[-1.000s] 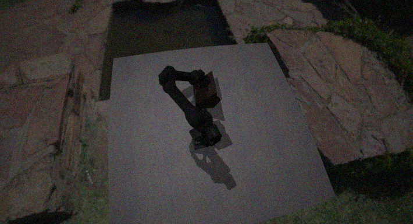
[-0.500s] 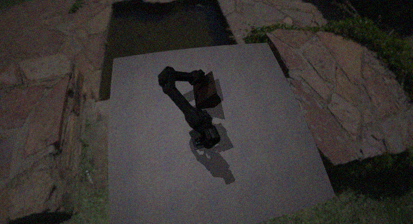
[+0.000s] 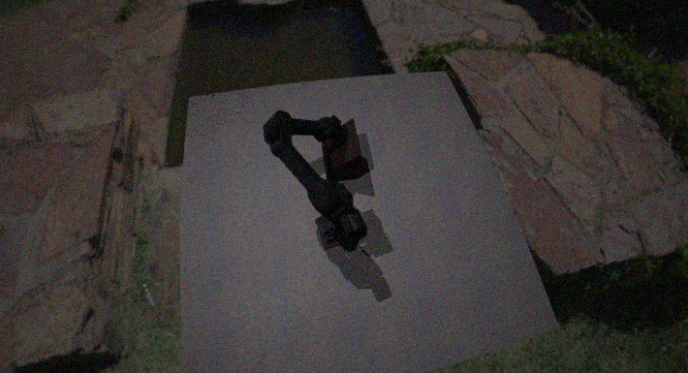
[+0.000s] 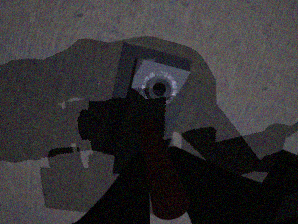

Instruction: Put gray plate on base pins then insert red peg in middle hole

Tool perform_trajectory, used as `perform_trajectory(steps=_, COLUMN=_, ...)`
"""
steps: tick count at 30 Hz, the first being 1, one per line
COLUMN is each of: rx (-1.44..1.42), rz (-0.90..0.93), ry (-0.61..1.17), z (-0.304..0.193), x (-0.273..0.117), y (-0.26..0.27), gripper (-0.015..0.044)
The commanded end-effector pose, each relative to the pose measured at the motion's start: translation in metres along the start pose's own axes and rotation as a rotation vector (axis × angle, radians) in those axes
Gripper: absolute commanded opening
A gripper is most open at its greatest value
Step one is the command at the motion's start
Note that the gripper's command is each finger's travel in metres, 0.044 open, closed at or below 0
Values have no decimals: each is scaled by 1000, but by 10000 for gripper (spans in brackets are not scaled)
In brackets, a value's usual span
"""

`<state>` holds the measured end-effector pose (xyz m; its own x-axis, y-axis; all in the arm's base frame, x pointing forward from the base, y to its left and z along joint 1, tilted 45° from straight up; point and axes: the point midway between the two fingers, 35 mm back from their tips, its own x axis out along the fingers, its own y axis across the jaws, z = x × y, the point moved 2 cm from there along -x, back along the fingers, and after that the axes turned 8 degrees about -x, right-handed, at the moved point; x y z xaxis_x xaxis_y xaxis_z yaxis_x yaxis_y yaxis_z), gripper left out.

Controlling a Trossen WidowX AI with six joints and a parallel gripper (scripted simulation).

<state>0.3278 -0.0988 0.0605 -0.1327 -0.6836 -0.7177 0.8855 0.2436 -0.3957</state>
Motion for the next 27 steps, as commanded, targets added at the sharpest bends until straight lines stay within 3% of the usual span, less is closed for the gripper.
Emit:
perform_trajectory(steps=1, rx=0, rz=-1, ry=0, z=0, x=1, y=0, gripper=0)
perform_trajectory(steps=22, rx=4, rz=-1, ry=1, z=0, x=2, y=0, gripper=0)
perform_trajectory(steps=27, rx=4, rz=-1, ry=1, z=0, x=2, y=0, gripper=131)
